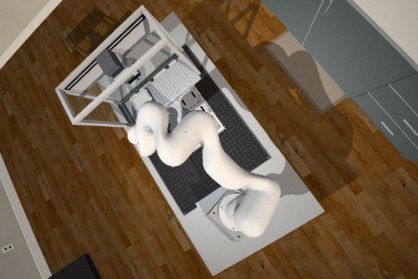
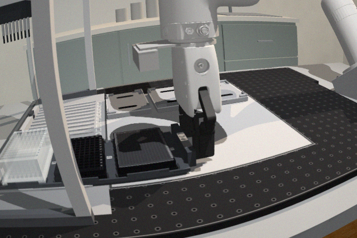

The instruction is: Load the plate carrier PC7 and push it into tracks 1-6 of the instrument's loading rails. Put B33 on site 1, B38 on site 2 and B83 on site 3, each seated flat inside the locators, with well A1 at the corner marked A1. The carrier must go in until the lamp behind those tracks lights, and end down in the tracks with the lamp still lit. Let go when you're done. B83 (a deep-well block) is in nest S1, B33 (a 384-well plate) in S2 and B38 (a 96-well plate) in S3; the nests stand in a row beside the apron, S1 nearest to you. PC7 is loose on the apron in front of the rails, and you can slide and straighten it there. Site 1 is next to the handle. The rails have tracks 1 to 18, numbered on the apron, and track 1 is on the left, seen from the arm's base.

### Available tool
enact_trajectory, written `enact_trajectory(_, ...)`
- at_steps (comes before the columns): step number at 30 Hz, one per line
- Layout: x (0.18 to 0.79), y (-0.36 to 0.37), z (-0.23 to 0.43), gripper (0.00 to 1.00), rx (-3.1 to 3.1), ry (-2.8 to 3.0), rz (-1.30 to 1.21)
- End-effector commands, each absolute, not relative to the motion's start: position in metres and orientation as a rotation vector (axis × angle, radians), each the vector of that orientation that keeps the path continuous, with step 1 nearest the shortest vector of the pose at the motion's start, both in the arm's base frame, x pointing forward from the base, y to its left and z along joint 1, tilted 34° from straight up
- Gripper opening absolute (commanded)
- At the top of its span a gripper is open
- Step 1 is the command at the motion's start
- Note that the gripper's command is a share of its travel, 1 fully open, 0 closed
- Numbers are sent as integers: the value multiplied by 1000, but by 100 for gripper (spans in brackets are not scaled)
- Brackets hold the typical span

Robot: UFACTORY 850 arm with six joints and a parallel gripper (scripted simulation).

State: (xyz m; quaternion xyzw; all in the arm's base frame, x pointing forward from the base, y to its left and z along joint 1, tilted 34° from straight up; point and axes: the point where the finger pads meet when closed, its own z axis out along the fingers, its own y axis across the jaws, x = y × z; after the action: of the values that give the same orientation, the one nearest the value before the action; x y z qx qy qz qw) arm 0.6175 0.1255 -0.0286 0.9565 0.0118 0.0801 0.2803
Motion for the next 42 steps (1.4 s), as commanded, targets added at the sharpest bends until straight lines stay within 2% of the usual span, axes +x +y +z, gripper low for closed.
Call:
enact_trajectory(1,619,126,-28,82,2565,32,218)
enact_trajectory(42,624,127,-27,82,2565,32,218)
